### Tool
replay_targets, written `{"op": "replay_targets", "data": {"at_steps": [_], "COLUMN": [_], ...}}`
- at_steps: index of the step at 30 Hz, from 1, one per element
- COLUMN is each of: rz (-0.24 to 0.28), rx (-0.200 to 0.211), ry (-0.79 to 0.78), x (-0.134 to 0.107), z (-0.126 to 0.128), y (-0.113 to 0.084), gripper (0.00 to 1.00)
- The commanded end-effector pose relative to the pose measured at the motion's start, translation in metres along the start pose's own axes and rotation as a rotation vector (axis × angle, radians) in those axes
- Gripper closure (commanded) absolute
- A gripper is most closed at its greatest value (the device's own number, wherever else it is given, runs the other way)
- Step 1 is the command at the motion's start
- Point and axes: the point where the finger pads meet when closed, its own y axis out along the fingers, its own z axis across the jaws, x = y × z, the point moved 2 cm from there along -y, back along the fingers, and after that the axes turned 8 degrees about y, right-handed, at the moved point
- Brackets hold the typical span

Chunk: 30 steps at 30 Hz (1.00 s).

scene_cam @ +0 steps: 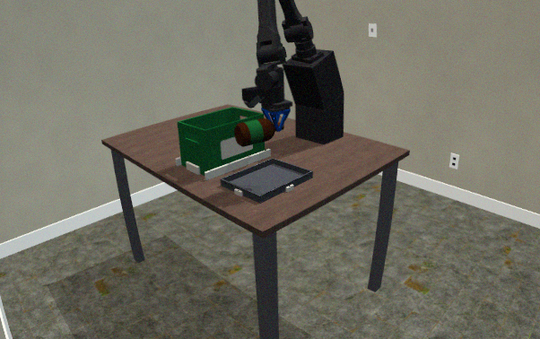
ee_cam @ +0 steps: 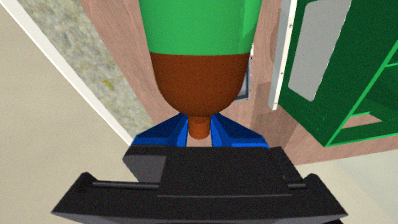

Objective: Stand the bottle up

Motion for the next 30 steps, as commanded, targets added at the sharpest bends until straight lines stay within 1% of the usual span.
{"op": "replay_targets", "data": {"at_steps": [1, 21, 30], "rz": [-0.021, -0.021, -0.021], "rx": [0.02, 0.02, 0.019], "ry": [-0.015, -0.02, -0.086], "x": [0.0052, 0.0052, 0.0052], "z": [0.0078, 0.0078, 0.0079], "y": [-0.0152, -0.0152, -0.0152], "gripper": [1.0, 1.0, 1.0]}}
